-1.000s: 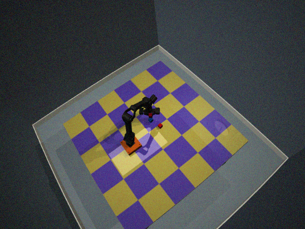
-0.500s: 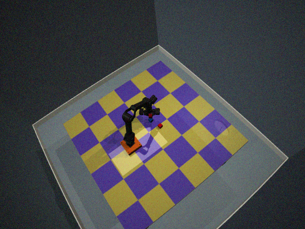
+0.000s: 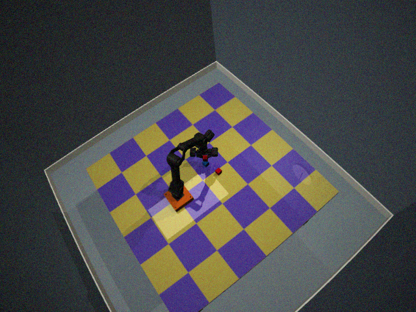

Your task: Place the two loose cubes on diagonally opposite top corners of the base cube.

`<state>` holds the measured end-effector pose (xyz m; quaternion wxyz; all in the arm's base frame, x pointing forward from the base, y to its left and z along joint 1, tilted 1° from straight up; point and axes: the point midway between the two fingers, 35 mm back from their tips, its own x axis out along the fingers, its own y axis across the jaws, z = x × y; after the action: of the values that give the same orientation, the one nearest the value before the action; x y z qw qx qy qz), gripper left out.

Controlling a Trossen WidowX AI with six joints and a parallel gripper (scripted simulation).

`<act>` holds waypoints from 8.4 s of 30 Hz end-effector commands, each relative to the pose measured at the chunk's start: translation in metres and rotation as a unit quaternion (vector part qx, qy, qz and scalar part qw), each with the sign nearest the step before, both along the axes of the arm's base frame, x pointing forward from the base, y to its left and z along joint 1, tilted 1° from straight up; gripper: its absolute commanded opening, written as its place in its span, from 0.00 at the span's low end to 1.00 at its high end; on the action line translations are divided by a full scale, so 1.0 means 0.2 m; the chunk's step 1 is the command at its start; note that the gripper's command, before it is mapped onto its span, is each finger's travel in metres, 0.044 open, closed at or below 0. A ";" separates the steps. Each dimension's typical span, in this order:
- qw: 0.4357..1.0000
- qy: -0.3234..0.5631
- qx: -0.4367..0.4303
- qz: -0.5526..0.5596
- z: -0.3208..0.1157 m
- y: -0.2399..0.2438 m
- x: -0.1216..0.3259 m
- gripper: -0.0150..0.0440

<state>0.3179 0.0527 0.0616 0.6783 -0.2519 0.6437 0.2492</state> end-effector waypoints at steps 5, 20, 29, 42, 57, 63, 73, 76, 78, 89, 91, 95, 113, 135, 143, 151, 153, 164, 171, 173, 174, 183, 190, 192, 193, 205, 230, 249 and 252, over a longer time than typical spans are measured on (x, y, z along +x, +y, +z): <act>1.000 0.001 -0.003 0.001 -0.01 0.00 0.00 0.43; 1.000 0.000 0.000 0.000 0.06 0.00 0.00 0.60; 1.000 0.000 0.000 0.000 0.14 0.00 -0.01 0.60; 0.970 0.004 0.009 -0.243 0.18 -0.14 0.01 0.70; 0.738 0.007 0.027 -0.674 0.27 -0.41 0.01 0.70; 0.591 0.007 0.033 -0.806 0.31 -0.52 0.00 0.70; 0.407 0.006 0.039 -0.913 0.35 -0.64 -0.03 0.70; 0.407 0.006 0.039 -0.913 0.34 -0.64 -0.03 0.70; 0.407 0.006 0.039 -0.913 0.28 -0.64 -0.02 0.70; 0.407 0.006 0.039 -0.913 0.02 -0.64 -0.01 0.70; 0.407 0.006 0.039 -0.913 -0.02 -0.64 -0.01 0.70; 0.407 0.006 0.039 -0.913 -0.04 -0.64 -0.01 0.70; 0.407 0.006 0.039 -0.913 -0.18 -0.64 0.00 0.70; 0.407 0.006 0.039 -0.913 -0.11 -0.64 0.01 0.43; 0.407 0.006 0.039 -0.913 0.02 -0.64 0.02 0.43; 0.407 0.006 0.039 -0.913 0.15 -0.64 0.01 0.43; 0.407 0.006 0.039 -0.913 0.18 -0.64 0.01 0.43; 0.407 0.006 0.039 -0.913 0.34 -0.64 -0.02 0.43; 0.488 0.006 0.036 -0.872 0.34 -0.59 -0.02 0.43; 0.522 0.006 0.035 -0.852 0.34 -0.57 -0.03 0.43; 0.539 0.006 0.035 -0.841 0.34 -0.56 -0.03 0.43; 0.682 0.006 0.029 -0.731 0.33 -0.48 -0.04 0.43; 0.778 0.006 0.024 -0.628 0.33 -0.41 -0.06 0.43; 0.802 0.006 0.023 -0.596 0.32 -0.40 -0.06 0.43; 0.814 0.006 0.022 -0.580 0.32 -0.39 -0.06 0.43; 0.929 0.005 0.012 -0.369 0.31 -0.28 -0.10 0.43; 1.000 0.003 -0.005 -0.023 0.27 -0.14 -0.16 0.43; 1.000 0.005 -0.017 0.001 0.13 -0.12 -0.16 0.43; 1.000 0.005 -0.014 -0.005 0.10 -0.12 -0.15 0.43</act>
<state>0.2898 0.0284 0.0884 0.6756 -0.2604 0.6472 0.2386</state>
